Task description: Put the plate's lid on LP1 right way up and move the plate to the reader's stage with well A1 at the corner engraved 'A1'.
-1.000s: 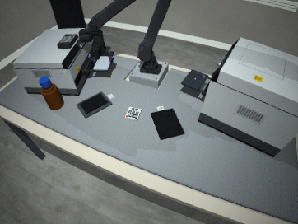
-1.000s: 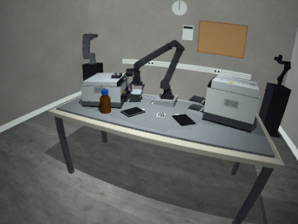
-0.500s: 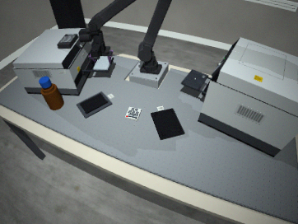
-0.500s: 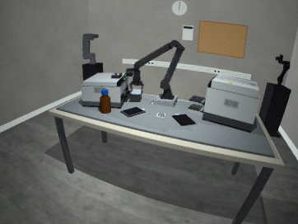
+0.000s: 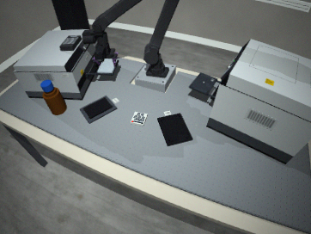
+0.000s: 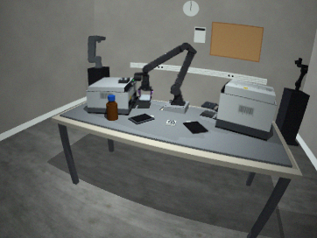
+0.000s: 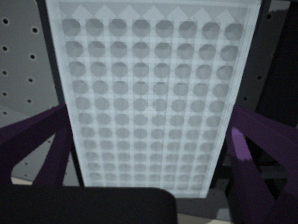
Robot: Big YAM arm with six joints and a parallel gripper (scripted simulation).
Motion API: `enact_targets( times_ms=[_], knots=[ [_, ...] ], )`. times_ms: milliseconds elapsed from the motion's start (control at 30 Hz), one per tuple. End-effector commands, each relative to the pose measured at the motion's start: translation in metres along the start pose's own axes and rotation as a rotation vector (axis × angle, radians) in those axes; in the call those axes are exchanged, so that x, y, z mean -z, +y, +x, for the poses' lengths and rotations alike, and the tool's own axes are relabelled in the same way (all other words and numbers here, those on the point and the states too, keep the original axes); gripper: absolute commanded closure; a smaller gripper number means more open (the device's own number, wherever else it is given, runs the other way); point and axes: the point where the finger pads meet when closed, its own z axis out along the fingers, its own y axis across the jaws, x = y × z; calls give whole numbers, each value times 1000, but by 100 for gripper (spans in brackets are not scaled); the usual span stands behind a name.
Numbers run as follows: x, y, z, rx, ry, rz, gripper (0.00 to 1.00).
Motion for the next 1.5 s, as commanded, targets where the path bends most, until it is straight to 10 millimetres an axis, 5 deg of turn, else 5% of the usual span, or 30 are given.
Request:
enact_targets(
  times_ms=[0, 733, 1467],
  knots=[
    [13, -8, -2, -6, -2, 22, 14],
    [32, -25, -3, -4, -3, 68, 14],
    [38, -22, -3, -2, -2, 60, 14]
  ],
)
